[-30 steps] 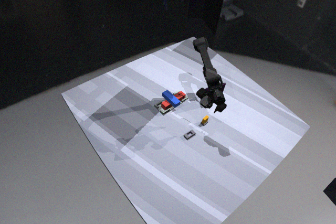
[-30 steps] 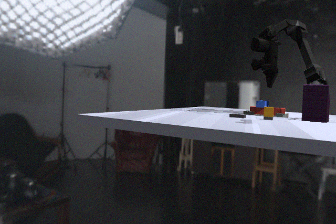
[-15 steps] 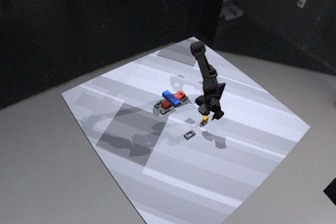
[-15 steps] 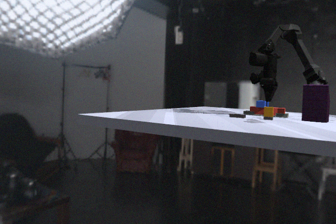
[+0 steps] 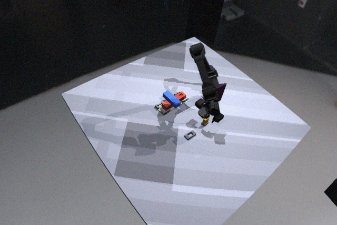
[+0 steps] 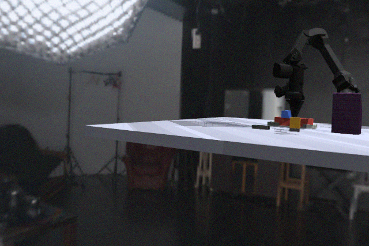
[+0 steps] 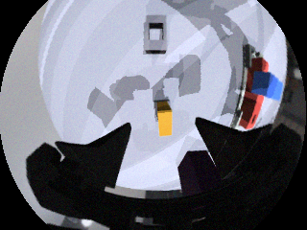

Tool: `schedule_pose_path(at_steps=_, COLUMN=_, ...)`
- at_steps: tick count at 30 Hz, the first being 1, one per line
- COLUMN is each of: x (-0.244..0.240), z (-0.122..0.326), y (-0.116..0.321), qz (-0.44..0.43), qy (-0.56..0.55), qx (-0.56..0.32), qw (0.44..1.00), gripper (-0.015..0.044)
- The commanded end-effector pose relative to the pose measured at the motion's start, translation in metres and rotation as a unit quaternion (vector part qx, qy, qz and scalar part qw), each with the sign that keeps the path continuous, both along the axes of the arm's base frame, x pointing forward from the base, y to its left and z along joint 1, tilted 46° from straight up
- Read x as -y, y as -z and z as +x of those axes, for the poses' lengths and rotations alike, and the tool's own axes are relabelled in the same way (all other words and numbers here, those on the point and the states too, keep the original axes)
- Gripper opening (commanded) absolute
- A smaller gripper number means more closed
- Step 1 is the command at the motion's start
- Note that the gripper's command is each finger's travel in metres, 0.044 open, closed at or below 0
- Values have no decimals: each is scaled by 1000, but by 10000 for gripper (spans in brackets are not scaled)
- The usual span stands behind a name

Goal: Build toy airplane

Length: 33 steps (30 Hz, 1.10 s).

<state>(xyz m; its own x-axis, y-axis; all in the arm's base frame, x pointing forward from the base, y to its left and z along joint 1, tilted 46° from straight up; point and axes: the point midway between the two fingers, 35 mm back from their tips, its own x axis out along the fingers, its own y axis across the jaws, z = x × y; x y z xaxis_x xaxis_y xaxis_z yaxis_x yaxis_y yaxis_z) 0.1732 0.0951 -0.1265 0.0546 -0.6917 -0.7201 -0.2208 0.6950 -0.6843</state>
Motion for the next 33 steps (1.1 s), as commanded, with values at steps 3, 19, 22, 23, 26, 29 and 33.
schedule_pose_path(at_steps=3, x=10, z=-1, y=7, qz=-5, qy=-3, qx=-4, qw=1000, gripper=440)
schedule_pose_path(at_steps=19, x=29, z=-1, y=24, qz=-6, qy=-3, qx=-3, qw=1000, gripper=440)
schedule_pose_path(at_steps=22, x=30, z=-1, y=26, qz=-7, qy=-3, qx=-3, qw=1000, gripper=440)
schedule_pose_path(at_steps=23, x=30, z=-1, y=26, qz=-7, qy=-3, qx=-3, qw=1000, gripper=414)
schedule_pose_path(at_steps=26, x=30, z=-1, y=26, qz=-7, qy=-3, qx=-3, qw=1000, gripper=335)
schedule_pose_path(at_steps=29, x=30, z=-1, y=26, qz=-7, qy=-3, qx=-3, qw=1000, gripper=256)
schedule_pose_path(at_steps=33, x=30, z=-1, y=26, qz=-7, qy=-3, qx=-3, qw=1000, gripper=151)
